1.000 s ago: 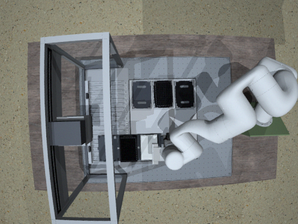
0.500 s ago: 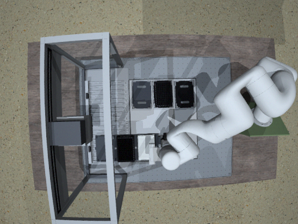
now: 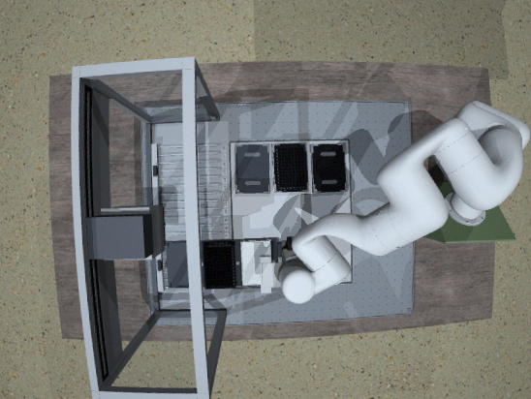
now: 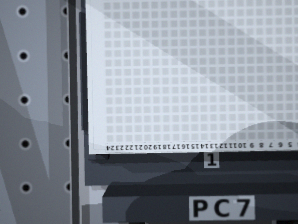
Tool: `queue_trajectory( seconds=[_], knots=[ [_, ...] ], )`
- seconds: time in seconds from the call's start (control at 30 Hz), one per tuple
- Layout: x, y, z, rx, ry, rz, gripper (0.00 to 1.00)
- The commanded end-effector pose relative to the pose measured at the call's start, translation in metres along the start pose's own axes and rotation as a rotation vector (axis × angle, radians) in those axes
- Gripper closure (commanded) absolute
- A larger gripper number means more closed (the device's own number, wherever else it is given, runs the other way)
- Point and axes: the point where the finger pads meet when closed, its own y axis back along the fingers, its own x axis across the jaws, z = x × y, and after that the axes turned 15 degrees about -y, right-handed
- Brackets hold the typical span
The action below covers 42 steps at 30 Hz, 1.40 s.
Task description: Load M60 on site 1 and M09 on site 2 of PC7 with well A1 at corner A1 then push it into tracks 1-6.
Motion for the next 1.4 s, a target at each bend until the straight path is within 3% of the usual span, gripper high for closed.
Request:
queue_trajectory(
  seconds=[0.0,1.37],
  knots=[
    [-0.002,0.003,-0.002,0.004,0.000,-0.005,0.18],
    [-0.005,0.003,-0.014,0.004,0.000,-0.005,0.18]
  ],
)
